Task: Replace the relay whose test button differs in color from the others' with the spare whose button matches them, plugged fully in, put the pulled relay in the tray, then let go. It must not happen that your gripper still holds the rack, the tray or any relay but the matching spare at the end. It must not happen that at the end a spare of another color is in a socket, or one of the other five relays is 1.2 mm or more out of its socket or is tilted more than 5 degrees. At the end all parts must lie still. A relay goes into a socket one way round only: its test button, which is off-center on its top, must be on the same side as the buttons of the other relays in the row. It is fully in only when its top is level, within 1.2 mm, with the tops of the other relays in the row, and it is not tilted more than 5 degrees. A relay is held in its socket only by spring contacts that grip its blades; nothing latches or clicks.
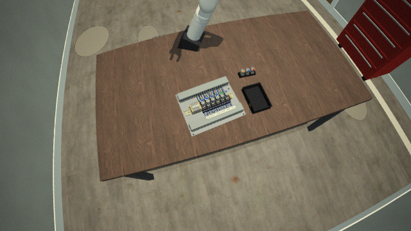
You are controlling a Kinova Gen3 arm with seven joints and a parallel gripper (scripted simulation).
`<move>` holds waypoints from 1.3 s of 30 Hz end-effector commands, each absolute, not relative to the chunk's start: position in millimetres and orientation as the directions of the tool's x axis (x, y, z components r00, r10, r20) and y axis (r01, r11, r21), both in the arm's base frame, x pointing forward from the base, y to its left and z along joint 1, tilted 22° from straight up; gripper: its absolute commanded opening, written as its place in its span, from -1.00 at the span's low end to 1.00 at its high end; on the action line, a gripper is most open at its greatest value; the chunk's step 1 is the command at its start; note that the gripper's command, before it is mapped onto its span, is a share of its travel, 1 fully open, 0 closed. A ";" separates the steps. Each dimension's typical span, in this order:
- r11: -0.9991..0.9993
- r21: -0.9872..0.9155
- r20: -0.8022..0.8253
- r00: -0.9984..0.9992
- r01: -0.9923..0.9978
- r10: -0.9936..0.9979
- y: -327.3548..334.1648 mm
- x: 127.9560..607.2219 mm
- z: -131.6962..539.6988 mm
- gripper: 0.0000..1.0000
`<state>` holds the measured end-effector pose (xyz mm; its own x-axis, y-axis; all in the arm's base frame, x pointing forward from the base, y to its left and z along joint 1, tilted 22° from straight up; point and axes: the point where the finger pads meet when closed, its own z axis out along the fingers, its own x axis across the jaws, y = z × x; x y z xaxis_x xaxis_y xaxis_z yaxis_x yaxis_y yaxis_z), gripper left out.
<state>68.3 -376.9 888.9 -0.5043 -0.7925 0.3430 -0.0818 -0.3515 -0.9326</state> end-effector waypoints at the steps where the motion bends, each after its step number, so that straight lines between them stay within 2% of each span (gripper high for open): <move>1: -0.352 -0.932 0.343 -0.505 -0.082 -0.792 -376.9 68.3 889.1 1.00; 7: -0.352 -0.932 0.343 -0.505 -0.082 -0.792 -376.9 68.3 889.1 1.00; 39: -0.352 -0.932 0.343 -0.505 -0.082 -0.792 -351.7 143.4 805.2 1.00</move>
<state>135.5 -359.8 807.3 -0.5079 -0.7910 0.3411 -0.0855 -0.3478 -0.9337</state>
